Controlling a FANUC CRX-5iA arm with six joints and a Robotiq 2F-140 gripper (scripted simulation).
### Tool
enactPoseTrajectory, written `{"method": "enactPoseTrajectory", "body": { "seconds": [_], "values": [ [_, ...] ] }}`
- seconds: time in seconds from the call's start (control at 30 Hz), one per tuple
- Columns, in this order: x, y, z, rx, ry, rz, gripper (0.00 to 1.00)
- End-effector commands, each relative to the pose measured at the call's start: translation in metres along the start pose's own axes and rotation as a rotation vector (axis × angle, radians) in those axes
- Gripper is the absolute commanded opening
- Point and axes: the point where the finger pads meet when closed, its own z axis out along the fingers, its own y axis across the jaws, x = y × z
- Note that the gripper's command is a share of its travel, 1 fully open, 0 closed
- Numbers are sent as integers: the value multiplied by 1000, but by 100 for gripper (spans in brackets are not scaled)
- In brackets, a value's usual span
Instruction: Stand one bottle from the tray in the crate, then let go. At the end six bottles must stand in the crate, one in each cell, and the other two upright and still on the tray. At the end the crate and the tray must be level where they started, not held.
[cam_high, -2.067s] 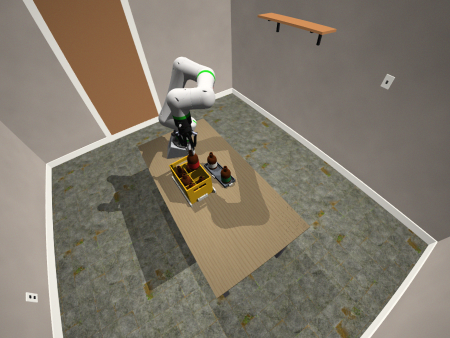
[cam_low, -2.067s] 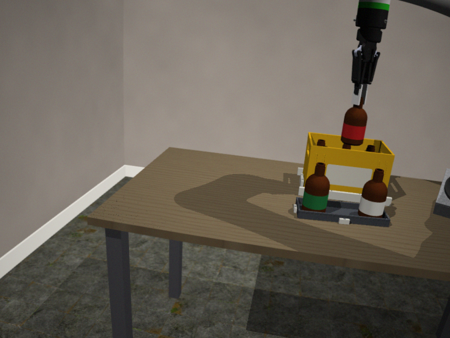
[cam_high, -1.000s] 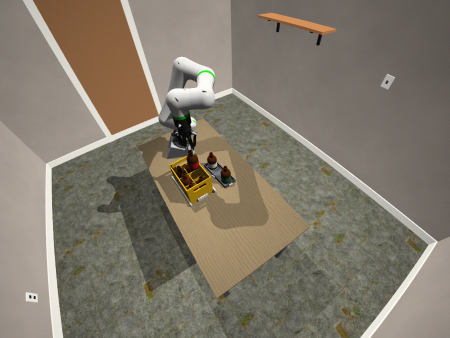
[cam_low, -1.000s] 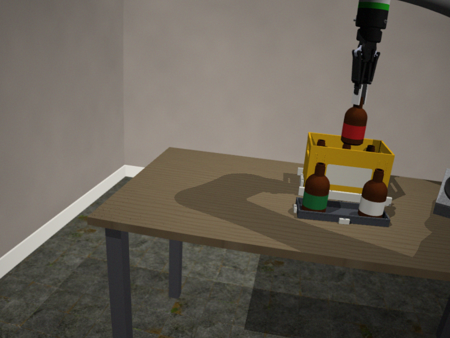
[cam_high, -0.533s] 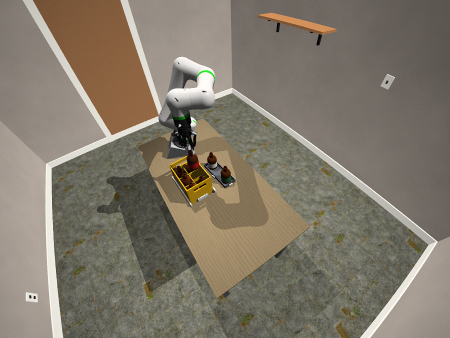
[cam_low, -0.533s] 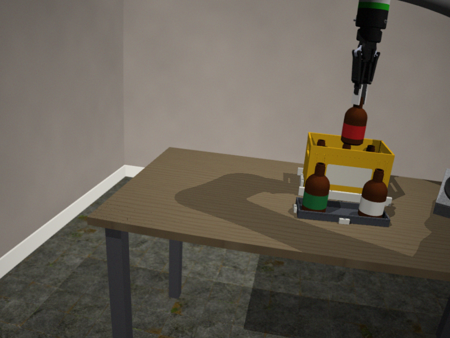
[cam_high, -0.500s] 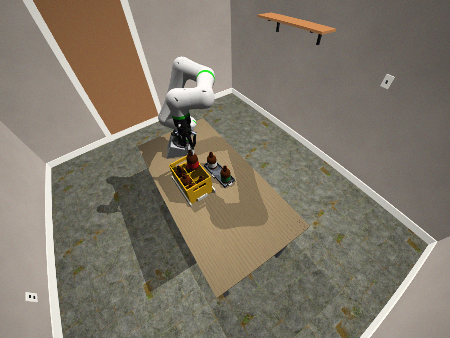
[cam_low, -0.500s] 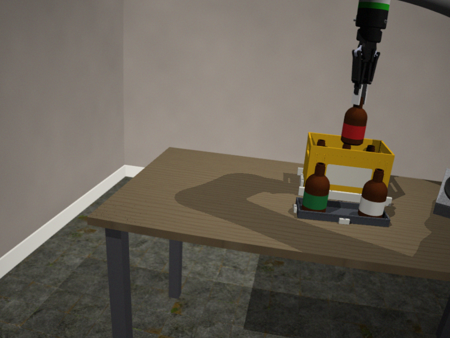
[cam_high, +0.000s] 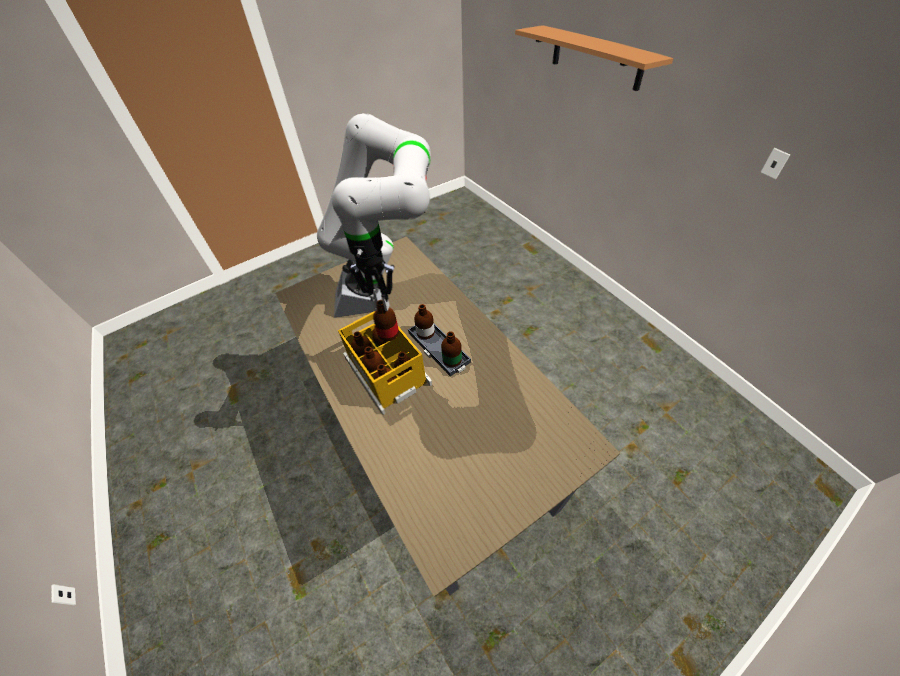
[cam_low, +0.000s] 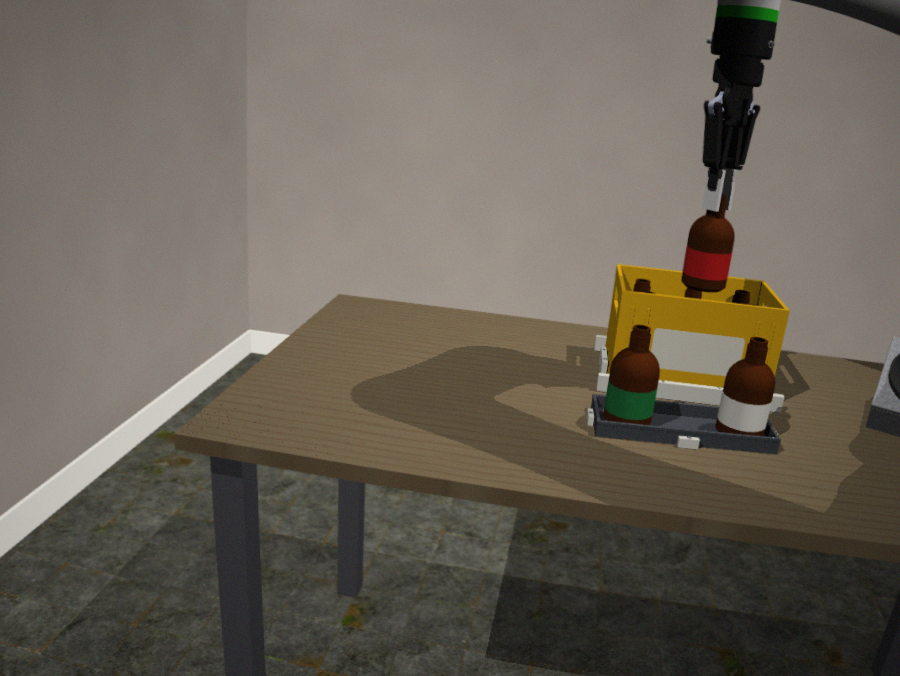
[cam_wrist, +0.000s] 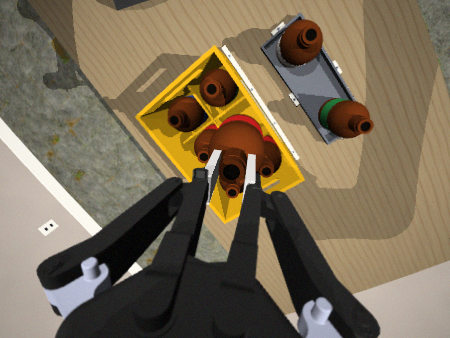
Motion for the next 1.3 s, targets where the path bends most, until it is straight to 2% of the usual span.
{"method": "enactPoseTrajectory", "body": {
  "seconds": [0.0, 1.27],
  "values": [
    [0, 0, 1, 0, 0, 0, 0],
    [0, 0, 34, 0, 0, 0, 0]
  ]
}}
